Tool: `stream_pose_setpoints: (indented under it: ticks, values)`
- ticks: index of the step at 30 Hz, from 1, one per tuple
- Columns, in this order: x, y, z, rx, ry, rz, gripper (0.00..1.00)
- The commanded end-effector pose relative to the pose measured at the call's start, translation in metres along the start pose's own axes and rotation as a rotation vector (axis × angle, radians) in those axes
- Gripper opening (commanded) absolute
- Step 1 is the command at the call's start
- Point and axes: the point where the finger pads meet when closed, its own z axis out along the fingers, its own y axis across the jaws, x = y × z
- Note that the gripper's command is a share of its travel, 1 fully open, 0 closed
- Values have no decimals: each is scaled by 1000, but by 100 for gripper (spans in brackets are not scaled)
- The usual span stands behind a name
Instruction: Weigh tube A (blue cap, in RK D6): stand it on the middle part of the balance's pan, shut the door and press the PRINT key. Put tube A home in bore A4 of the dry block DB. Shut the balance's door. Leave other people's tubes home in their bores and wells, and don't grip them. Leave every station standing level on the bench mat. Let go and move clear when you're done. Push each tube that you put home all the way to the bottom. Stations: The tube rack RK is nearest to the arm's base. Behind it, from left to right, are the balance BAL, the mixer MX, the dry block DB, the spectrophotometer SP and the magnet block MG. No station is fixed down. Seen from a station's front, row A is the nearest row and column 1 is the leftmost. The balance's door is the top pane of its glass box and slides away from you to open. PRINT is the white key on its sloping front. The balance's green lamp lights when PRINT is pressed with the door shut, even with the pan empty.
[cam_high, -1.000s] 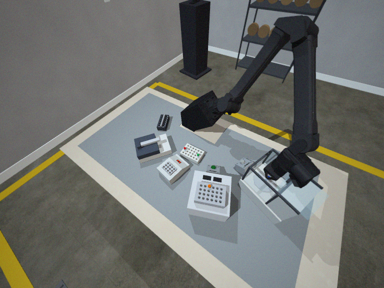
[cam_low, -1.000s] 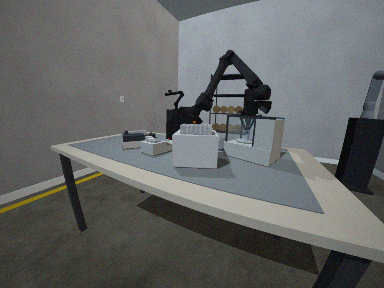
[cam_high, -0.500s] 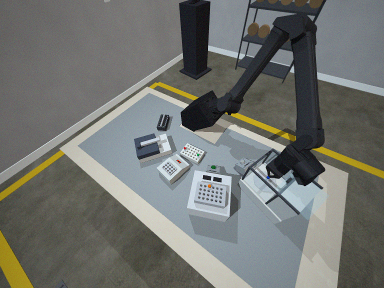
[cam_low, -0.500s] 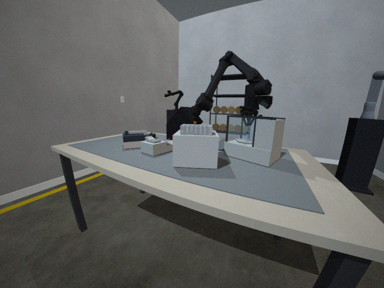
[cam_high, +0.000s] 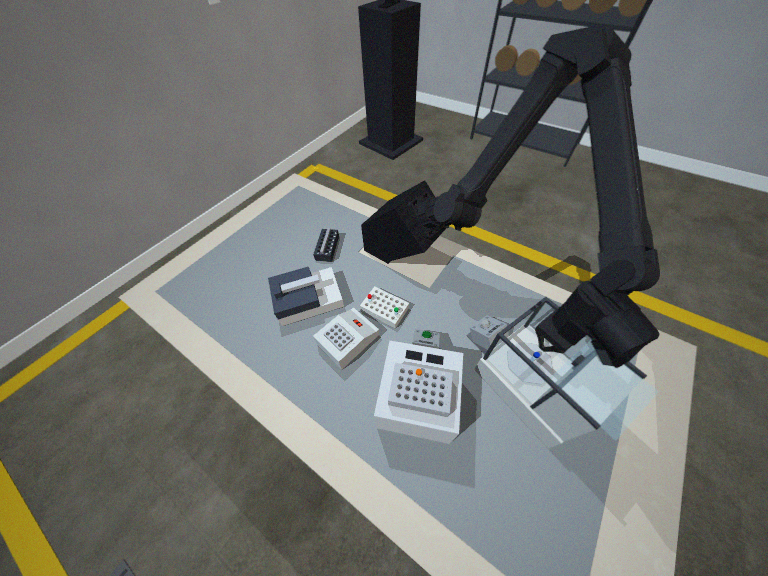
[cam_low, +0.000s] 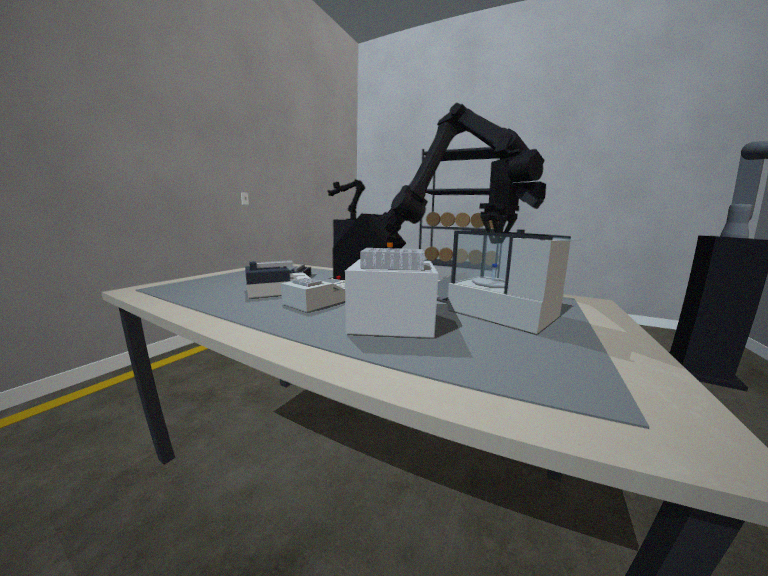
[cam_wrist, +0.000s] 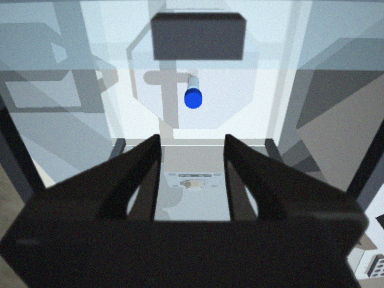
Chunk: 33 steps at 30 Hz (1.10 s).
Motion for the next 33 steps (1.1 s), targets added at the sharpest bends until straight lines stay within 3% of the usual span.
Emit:
stream_pose_setpoints:
  ticks: [1,33]
  values:
    - [-22,0,-31,26,-54,-36,36]
    - [-20,2,-78,29,-52,-39,36]
